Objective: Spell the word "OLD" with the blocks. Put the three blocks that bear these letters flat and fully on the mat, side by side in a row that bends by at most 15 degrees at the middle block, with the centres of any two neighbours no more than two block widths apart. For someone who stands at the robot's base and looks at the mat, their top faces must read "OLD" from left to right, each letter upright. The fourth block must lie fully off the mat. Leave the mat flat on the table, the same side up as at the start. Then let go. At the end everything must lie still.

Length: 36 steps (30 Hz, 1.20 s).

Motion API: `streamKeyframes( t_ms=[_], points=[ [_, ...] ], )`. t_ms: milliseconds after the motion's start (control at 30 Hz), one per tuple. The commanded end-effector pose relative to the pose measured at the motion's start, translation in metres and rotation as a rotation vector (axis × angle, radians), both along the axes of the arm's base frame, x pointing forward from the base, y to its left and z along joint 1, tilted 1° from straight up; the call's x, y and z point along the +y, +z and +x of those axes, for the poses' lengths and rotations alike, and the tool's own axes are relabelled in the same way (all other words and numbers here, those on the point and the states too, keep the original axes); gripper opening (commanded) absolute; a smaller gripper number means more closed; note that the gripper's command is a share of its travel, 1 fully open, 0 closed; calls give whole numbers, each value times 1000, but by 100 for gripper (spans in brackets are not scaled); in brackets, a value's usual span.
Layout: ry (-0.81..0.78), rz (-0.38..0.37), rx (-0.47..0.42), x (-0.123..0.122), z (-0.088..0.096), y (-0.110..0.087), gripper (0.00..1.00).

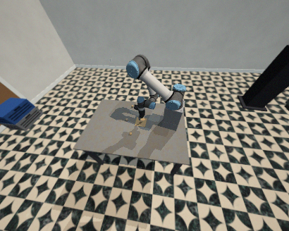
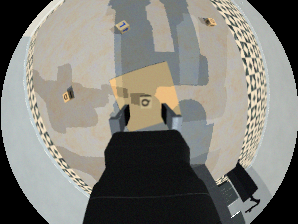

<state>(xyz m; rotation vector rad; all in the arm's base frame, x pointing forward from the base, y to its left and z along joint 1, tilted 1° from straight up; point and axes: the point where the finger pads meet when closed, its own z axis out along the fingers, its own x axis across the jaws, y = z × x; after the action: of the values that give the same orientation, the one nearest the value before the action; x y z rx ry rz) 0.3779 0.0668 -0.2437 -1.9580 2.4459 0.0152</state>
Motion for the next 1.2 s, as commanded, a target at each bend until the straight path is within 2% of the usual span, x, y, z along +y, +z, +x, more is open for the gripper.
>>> streamKeyframes(
  t_ms=[0, 567, 1167],
  points=[
    [0, 0, -1, 0, 0, -6, 100],
    [0, 0, -1, 0, 0, -29, 100],
    [0, 0, -1, 0, 0, -45, 100]
  ],
)
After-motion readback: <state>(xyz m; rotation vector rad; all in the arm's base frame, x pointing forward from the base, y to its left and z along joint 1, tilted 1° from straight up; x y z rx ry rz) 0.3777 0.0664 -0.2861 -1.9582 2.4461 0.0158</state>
